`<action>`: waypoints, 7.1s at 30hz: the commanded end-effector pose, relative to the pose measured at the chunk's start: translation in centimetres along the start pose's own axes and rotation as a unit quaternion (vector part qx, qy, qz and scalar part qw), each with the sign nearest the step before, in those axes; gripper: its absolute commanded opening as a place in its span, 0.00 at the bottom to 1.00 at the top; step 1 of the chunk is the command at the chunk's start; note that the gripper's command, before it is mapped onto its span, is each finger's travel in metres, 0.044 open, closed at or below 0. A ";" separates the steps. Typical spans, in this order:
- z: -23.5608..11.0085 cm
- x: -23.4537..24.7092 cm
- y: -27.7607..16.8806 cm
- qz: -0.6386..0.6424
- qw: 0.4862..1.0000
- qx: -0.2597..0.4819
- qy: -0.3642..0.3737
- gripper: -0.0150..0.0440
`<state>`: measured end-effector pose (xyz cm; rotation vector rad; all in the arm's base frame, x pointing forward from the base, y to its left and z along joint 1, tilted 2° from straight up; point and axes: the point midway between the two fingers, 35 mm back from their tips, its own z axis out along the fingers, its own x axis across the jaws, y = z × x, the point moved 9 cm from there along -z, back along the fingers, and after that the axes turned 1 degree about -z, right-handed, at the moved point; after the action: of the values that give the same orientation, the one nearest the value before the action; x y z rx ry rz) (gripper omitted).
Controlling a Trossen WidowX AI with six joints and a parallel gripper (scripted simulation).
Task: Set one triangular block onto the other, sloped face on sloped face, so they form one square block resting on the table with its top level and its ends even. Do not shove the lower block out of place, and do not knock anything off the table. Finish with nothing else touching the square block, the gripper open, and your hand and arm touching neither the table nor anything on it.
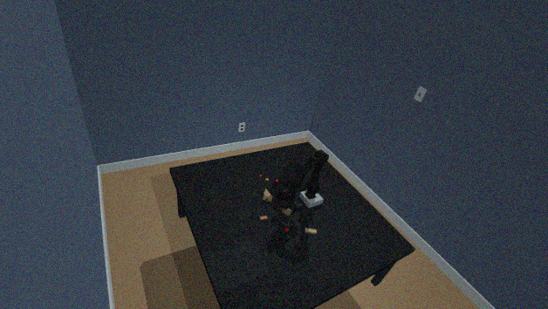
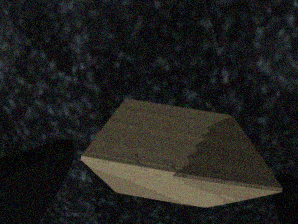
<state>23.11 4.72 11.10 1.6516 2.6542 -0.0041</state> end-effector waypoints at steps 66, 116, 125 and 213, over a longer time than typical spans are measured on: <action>-0.3 0.2 -0.3 0.200 0.980 0.003 0.000 0.25; -0.3 0.3 -0.3 0.760 0.650 0.000 -0.001 0.25; -0.3 0.3 -0.3 0.785 0.620 0.000 -0.001 0.25; -4.6 -4.7 -1.1 0.053 0.992 0.004 0.117 1.00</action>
<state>23.51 2.14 15.10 2.6341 1.9010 0.0186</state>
